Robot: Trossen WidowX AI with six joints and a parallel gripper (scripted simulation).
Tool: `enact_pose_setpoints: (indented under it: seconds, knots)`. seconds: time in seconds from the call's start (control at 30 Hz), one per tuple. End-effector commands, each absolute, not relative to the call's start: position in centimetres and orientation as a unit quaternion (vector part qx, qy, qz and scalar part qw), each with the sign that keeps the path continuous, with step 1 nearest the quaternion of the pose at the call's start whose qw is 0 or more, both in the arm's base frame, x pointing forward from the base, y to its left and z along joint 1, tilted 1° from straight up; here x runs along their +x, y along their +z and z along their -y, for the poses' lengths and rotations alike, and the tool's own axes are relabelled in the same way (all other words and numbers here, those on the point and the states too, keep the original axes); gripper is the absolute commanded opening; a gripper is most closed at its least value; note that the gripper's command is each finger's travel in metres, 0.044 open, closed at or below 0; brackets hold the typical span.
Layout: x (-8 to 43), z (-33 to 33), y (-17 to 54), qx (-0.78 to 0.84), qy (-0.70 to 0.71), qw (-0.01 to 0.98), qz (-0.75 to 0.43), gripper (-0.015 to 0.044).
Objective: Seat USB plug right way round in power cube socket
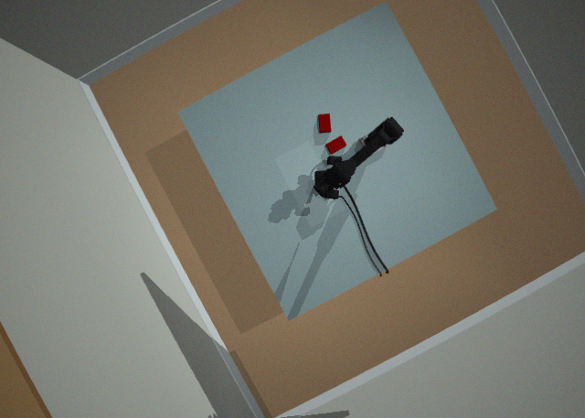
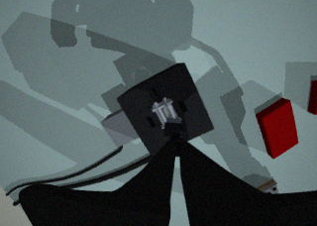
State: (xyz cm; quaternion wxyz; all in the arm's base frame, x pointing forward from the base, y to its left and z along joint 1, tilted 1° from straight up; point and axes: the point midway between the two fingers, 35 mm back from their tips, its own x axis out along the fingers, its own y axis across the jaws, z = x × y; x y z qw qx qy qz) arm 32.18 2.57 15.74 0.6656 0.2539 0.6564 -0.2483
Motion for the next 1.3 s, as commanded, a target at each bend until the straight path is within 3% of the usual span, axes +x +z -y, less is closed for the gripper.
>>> enact_pose_setpoints:
  seconds: [0.0,1.27]
  knots:
    - [32.16,-2.57,15.71,0.295,-0.289,0.648,-0.640,0.0000]
    - [32.16,-2.57,15.70,0.560,-0.551,0.440,-0.435,0.0000]
